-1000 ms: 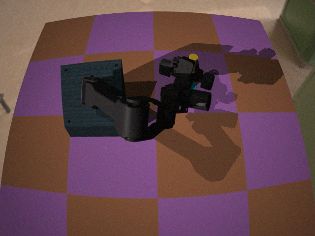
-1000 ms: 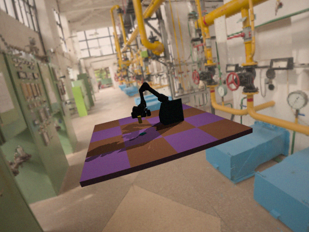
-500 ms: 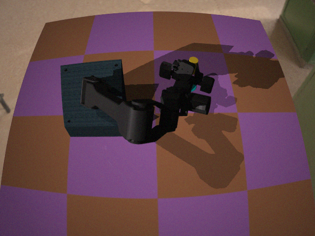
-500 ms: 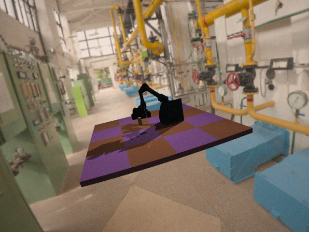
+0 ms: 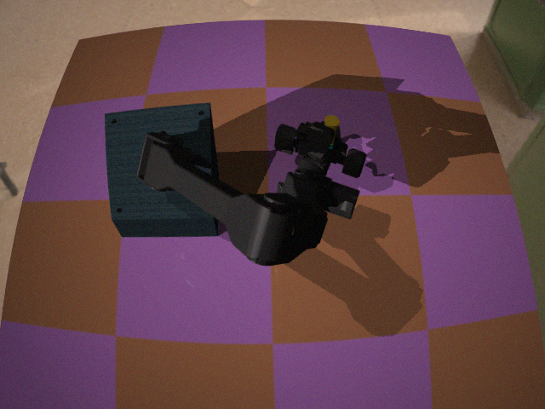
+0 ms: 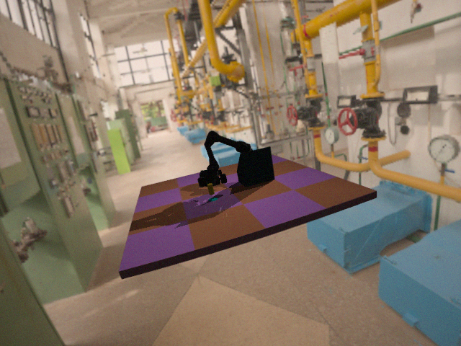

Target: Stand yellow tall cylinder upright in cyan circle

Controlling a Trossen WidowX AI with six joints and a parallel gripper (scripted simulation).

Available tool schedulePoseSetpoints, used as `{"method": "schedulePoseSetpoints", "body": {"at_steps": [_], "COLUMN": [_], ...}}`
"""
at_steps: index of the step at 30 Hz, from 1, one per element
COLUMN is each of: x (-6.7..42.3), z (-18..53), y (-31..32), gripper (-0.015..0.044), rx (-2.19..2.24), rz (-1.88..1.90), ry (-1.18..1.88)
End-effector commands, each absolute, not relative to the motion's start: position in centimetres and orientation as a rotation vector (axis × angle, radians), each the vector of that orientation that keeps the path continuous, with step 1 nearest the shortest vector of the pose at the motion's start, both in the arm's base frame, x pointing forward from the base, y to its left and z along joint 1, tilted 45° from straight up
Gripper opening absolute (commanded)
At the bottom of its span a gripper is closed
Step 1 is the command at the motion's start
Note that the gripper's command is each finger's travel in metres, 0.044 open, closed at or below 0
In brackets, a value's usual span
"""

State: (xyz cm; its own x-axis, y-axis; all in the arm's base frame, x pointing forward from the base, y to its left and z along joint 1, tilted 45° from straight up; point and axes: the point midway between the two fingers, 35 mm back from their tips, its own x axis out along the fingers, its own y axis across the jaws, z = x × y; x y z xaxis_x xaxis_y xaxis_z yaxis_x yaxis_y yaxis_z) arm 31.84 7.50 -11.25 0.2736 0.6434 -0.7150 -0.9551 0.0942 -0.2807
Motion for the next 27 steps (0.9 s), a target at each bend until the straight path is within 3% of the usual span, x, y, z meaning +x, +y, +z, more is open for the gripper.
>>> {"method": "schedulePoseSetpoints", "body": {"at_steps": [1,23,27], "x": [32.0,32.4,32.4], "z": [-12.2,-13.8,-13.8], "y": [6.8,5.1,5.1], "gripper": [0.0105,0.0105,0.021], "rx": [-0.816,-0.82,-0.82], "rz": [1.265,1.258,1.258], "ry": [0.449,0.459,0.459]}}
